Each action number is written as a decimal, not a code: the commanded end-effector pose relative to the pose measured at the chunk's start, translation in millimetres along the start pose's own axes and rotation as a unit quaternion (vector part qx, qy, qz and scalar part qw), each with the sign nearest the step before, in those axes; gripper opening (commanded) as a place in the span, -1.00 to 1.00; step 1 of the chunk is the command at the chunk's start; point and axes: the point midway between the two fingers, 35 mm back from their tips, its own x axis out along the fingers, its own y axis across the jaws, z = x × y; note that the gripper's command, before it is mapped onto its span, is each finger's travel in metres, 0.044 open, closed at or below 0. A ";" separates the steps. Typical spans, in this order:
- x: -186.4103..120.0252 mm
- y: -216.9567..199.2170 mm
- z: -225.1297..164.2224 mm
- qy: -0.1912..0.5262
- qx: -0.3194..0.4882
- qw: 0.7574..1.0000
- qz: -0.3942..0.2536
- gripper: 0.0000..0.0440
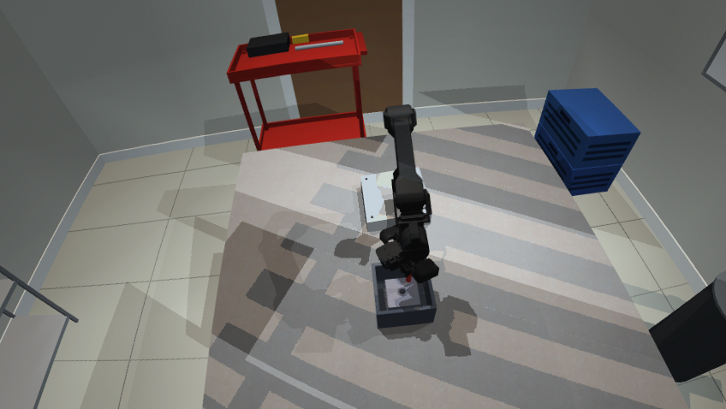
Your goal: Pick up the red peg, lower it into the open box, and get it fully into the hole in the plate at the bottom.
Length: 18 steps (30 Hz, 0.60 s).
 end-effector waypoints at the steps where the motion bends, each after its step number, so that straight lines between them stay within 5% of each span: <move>1: 7.7 2.3 7.1 0.005 0.003 1.000 -0.001 -0.97; 10: 36.5 1.9 15.9 0.023 0.010 1.000 -0.015 -0.96; 18: 61.7 -0.7 18.5 0.040 -0.009 0.998 -0.039 -0.37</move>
